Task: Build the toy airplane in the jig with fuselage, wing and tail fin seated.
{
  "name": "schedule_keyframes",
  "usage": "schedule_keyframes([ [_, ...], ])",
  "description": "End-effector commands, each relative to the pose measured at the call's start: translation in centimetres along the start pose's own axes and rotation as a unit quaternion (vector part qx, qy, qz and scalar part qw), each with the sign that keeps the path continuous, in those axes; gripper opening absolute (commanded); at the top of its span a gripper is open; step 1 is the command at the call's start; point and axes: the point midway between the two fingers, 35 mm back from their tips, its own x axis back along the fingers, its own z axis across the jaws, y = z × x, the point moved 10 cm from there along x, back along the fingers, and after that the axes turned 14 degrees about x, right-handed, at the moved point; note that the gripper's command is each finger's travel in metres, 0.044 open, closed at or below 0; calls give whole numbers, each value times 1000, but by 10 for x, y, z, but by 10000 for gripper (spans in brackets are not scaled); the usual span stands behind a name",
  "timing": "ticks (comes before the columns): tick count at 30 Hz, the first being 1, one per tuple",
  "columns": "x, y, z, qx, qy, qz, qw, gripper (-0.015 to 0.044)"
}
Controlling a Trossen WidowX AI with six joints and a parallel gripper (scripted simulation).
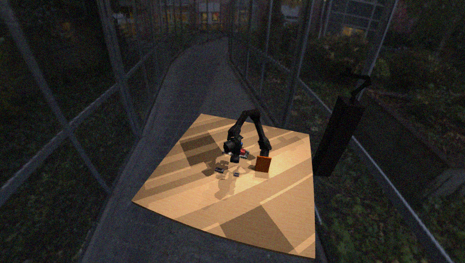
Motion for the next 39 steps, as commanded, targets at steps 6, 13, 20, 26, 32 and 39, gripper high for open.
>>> schedule_keyframes([
  [6,1,13,-22,-4,11,-7,1000,0],
  [13,0,21,-39,-8,17,-9,1000,0],
  [20,-1,28,-56,-13,21,-12,1000,0],
  [26,-3,34,-72,-17,24,-14,999,0],
  [32,-4,38,-88,-27,28,-16,999,0],
  [39,-6,42,-107,-36,31,-19,999,0],
])
